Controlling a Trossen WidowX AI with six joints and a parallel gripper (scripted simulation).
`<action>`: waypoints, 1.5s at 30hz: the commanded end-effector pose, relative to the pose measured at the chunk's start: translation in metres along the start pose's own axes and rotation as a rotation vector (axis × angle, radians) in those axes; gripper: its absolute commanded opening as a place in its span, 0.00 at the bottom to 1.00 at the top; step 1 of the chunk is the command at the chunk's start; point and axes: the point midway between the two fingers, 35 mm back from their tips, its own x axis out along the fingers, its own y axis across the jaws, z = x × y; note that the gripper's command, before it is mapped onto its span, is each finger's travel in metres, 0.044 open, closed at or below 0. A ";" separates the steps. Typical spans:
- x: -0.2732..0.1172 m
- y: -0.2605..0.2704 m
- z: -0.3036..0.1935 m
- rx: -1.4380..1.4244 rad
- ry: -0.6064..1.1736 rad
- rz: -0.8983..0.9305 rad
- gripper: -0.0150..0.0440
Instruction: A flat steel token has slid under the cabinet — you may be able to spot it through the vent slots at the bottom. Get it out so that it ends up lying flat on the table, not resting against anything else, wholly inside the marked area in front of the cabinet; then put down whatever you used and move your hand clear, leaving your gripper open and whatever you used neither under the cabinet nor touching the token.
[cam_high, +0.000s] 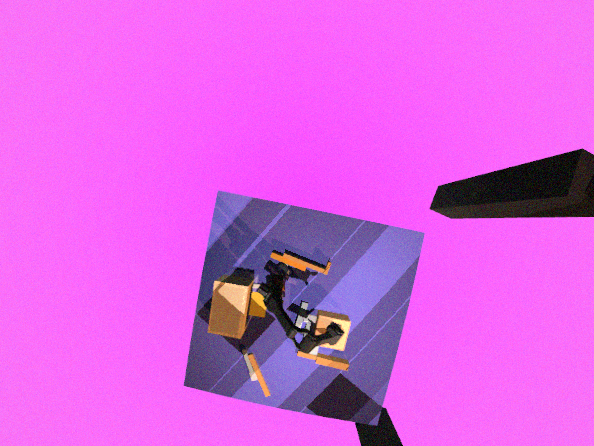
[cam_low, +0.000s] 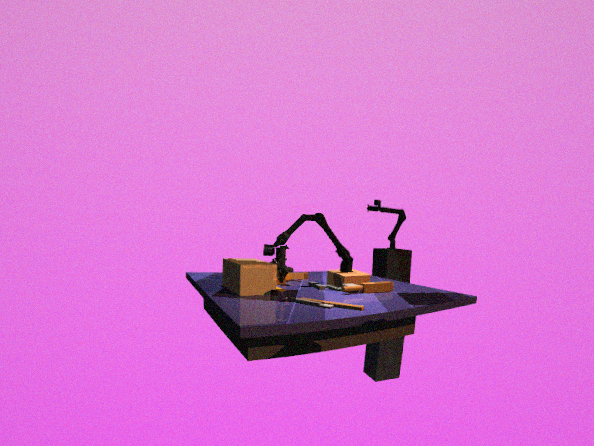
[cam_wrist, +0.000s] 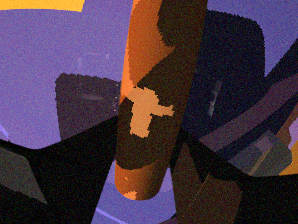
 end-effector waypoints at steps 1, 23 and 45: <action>0.000 0.000 0.006 0.002 -0.003 -0.003 0.25; 0.001 0.010 0.019 0.001 -0.004 -0.002 0.25; 0.002 0.034 0.019 0.002 -0.004 0.000 0.25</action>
